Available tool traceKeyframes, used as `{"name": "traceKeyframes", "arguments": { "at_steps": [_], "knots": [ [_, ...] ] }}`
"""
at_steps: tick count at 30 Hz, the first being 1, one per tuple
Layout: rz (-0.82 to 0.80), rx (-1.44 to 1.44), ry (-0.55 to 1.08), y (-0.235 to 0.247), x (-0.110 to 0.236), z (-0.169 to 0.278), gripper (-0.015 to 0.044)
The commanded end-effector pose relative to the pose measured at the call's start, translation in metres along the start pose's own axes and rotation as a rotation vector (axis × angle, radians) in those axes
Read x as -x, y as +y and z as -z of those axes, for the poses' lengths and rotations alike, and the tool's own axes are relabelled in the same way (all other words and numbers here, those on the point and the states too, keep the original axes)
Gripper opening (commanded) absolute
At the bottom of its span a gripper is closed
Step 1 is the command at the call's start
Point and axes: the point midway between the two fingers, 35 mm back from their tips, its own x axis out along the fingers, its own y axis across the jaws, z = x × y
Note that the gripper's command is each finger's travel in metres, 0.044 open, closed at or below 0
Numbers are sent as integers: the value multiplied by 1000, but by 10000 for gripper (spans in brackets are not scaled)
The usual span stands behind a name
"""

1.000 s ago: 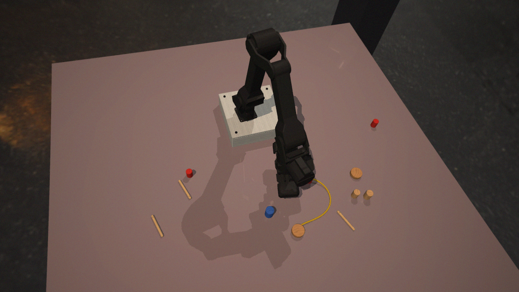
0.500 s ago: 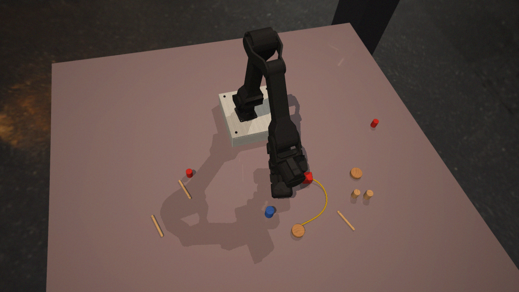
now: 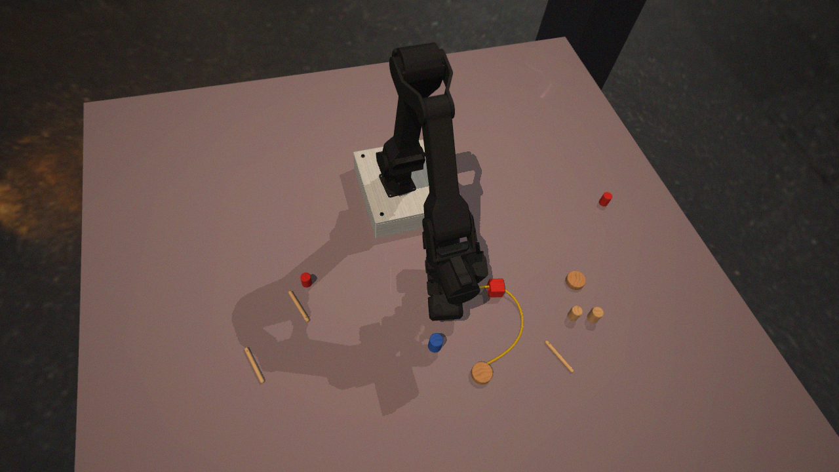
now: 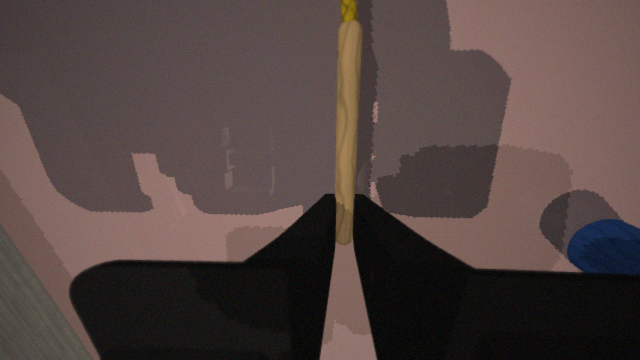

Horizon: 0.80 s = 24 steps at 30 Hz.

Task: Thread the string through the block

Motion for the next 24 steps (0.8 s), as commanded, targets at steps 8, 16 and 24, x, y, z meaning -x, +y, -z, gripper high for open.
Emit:
{"name": "traceKeyframes", "arguments": {
  "at_steps": [8,16,24],
  "knots": [
    [0,0,-4,0,-10,16,0],
    [4,-2,0,-2,-8,14,157],
    [3,-2,0,-2,72,7,210]
  ]
}}
